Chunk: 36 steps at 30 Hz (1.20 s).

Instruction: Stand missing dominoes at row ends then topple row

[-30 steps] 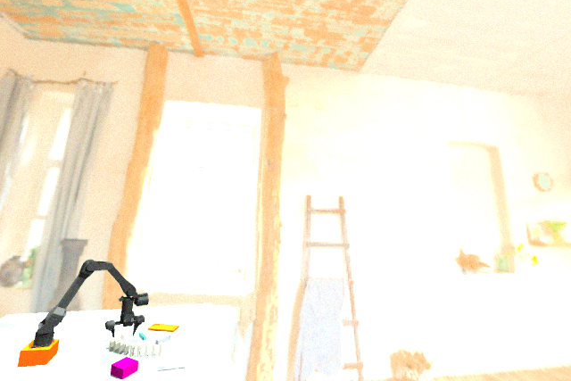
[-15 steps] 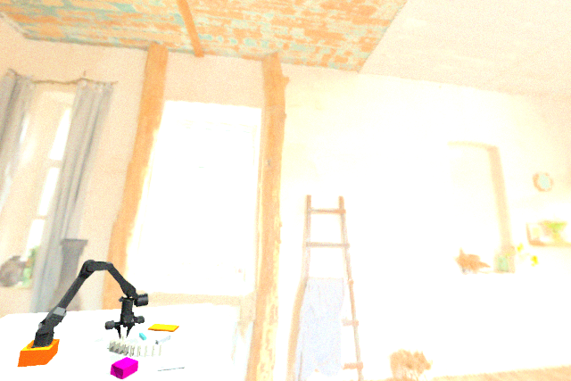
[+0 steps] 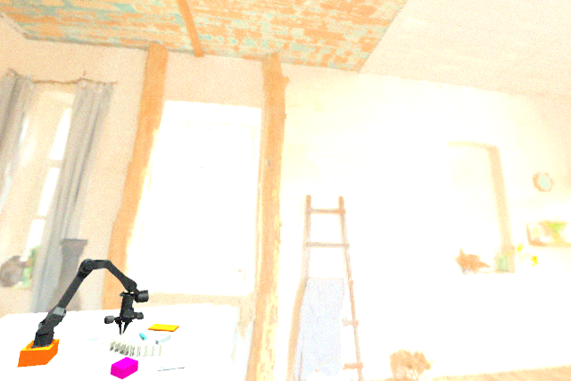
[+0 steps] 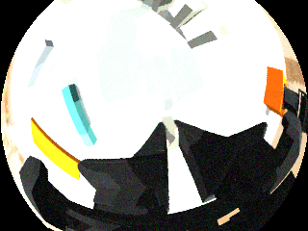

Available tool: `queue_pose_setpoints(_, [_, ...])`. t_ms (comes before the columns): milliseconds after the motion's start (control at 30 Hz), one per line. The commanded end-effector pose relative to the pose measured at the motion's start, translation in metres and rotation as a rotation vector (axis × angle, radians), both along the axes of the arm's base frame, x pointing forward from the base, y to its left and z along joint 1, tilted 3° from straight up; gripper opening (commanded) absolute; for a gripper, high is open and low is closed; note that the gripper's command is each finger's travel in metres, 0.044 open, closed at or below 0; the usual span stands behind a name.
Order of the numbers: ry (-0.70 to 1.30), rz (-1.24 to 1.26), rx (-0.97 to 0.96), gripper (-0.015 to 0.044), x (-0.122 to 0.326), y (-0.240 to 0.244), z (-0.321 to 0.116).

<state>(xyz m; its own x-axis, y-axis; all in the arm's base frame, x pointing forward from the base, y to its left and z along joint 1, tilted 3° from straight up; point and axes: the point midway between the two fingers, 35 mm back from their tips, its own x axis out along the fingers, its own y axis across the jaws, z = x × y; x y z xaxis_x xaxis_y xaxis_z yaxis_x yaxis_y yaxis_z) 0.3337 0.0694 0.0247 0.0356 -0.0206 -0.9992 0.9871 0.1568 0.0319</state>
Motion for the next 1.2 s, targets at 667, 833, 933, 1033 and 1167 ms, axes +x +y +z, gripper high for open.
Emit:
queue_pose_setpoints(667, [-0.042,0.719,-0.013,0.0028,-0.058,0.083,0.124])
queue_pose_setpoints(833, [-0.02,1.081,-0.04,0.0028,-0.094,0.109,0.12])
queue_pose_setpoints(933, [-0.02,1.081,-0.04,0.0028,-0.094,0.109,0.12])
queue_pose_setpoints(1033, [-0.009,1.068,-0.06,0.0028,-0.095,0.108,0.117])
queue_pose_setpoints(1167, [0.04,0.998,-0.176,0.0028,-0.1,0.101,0.104])
